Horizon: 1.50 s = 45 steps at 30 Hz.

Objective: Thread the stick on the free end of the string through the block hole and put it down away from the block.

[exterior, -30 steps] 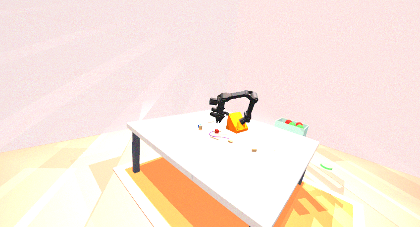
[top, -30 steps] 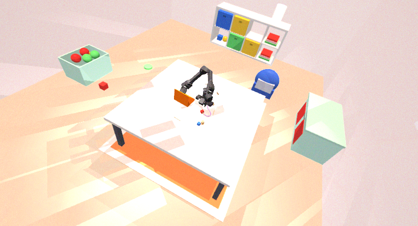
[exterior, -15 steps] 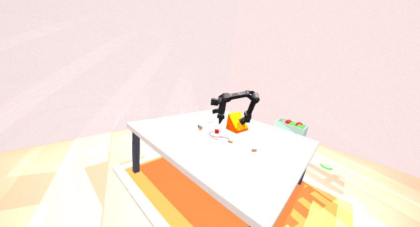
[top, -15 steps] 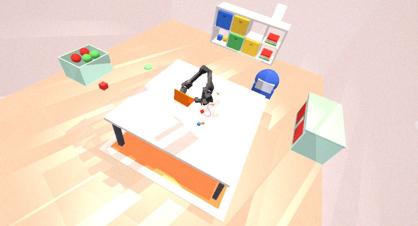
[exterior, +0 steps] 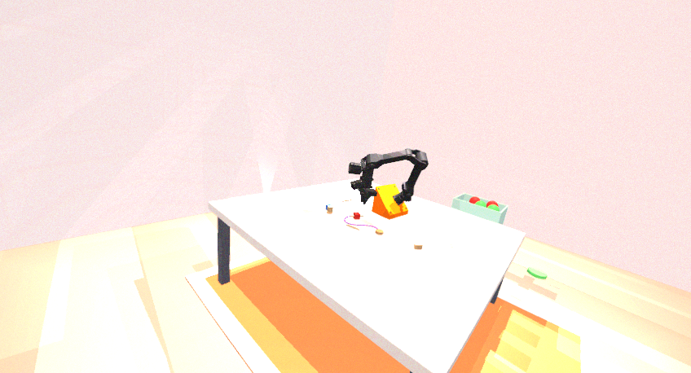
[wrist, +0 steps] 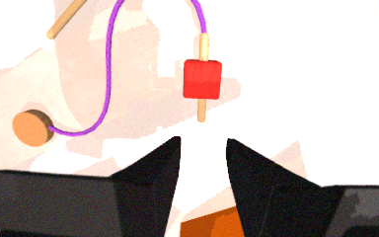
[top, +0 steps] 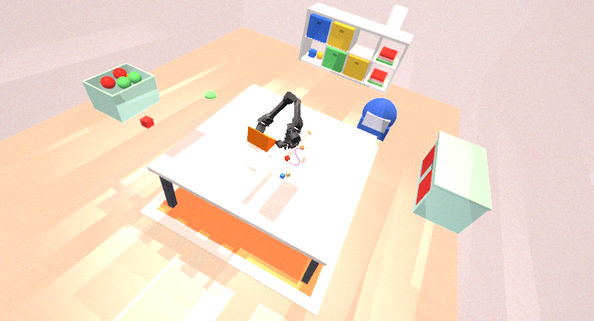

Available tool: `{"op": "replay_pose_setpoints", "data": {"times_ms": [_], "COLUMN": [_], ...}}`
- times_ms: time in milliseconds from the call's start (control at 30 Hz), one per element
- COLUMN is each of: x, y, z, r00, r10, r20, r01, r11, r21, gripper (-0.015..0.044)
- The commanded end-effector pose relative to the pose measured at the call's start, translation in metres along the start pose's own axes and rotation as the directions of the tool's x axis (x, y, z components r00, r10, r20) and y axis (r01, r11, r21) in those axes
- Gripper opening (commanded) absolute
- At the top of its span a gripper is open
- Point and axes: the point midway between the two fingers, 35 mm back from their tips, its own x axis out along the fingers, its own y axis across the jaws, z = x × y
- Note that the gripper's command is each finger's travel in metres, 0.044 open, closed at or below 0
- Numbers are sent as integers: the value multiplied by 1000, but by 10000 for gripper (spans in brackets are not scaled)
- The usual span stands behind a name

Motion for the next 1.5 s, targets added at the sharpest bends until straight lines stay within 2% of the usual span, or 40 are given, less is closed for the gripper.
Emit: {"op": "replay_pose_setpoints", "data": {"times_ms": [0,1467], "x": [4,76], "y": [-1,-1], "z": [-2,-2], "r00": [1000,1000], "r10": [-4,-1], "r20": [-5,-5], "r01": [4,1], "r11": [1000,1000], "r21": [-12,-12], "gripper": [125,125]}}
